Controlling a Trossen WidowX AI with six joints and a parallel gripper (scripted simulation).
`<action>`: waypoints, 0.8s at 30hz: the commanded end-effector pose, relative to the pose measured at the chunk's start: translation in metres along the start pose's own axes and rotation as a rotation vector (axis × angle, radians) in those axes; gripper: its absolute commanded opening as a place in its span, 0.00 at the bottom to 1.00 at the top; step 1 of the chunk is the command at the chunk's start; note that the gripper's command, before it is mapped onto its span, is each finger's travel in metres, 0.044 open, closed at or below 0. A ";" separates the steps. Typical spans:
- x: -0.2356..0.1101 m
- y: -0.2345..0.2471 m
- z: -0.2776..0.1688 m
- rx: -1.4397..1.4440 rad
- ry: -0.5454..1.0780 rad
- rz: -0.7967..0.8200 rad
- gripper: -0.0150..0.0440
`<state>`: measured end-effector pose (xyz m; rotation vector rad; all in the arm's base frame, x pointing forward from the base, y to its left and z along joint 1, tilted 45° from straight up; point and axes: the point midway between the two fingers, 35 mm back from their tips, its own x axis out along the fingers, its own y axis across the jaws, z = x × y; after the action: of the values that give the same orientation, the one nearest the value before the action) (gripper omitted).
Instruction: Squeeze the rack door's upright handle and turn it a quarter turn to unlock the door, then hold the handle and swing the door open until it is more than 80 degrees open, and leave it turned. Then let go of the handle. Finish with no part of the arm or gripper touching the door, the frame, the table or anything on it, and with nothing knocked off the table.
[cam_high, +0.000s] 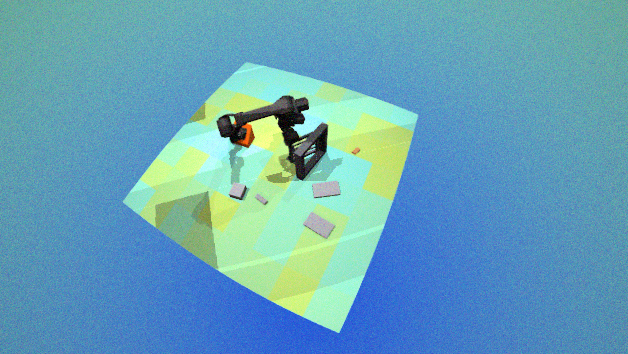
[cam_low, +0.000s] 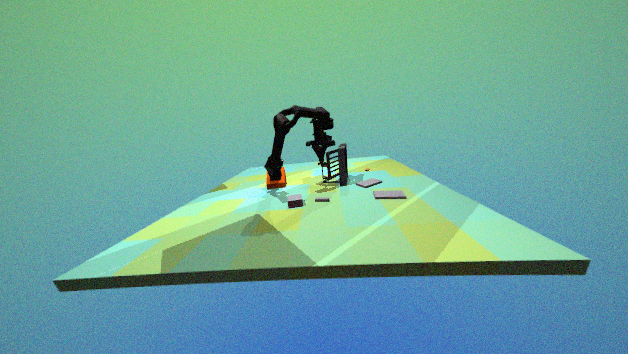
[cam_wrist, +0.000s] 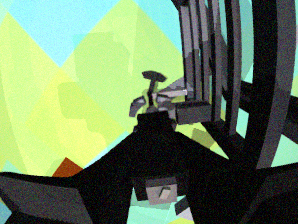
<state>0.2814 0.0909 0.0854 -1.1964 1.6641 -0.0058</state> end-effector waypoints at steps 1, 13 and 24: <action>0.001 0.007 0.003 0.100 -0.004 -0.002 0.29; 0.001 0.031 0.012 0.284 -0.005 -0.001 0.29; 0.001 0.052 0.024 0.453 -0.006 0.001 0.29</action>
<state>0.2630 0.1248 0.0516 -0.9104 1.5725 -0.3013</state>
